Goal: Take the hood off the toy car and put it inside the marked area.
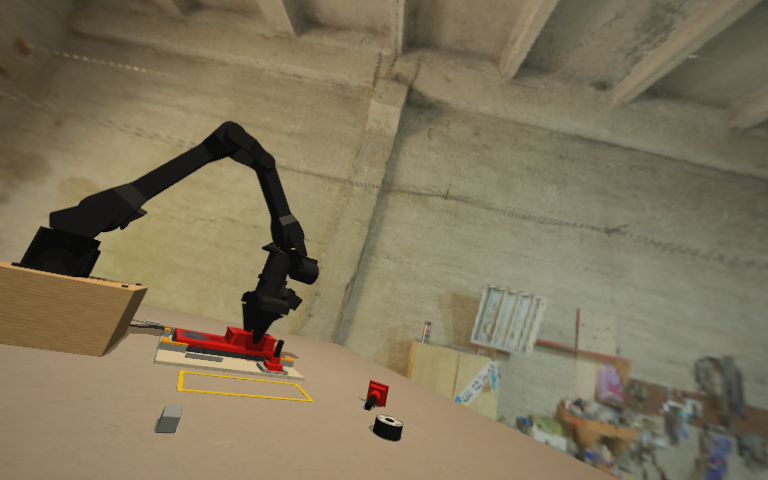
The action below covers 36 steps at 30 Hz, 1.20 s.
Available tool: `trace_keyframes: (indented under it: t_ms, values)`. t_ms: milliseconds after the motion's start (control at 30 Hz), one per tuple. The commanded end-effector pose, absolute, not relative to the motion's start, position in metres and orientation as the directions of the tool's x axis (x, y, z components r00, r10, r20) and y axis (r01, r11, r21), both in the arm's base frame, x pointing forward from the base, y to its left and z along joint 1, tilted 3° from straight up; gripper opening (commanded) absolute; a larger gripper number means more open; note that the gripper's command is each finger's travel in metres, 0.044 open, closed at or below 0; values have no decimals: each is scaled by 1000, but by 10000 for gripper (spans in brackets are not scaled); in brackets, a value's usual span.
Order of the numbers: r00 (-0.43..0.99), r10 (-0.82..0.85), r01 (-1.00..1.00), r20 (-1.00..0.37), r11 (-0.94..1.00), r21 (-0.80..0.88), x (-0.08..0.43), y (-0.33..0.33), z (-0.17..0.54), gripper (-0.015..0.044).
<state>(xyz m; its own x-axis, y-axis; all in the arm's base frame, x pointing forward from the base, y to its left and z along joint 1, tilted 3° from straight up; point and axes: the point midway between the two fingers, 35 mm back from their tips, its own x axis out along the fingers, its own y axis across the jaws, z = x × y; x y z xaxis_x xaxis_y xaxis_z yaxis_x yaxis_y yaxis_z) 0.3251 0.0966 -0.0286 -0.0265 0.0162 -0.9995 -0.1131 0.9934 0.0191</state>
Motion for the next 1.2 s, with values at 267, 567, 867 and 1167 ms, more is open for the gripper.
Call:
trace_keyframes:
  t_ms: [267, 567, 867, 1167]
  values:
    - [-26, 16, -113, -1000, 993, 19, 325, 97, -28, 295]
    - [-26, 16, -113, -1000, 993, 19, 325, 97, -24, 58]
    - [-26, 16, -113, -1000, 993, 19, 326, 97, -18, 0]
    - [-26, 16, -113, -1000, 993, 19, 326, 96, -12, 0]
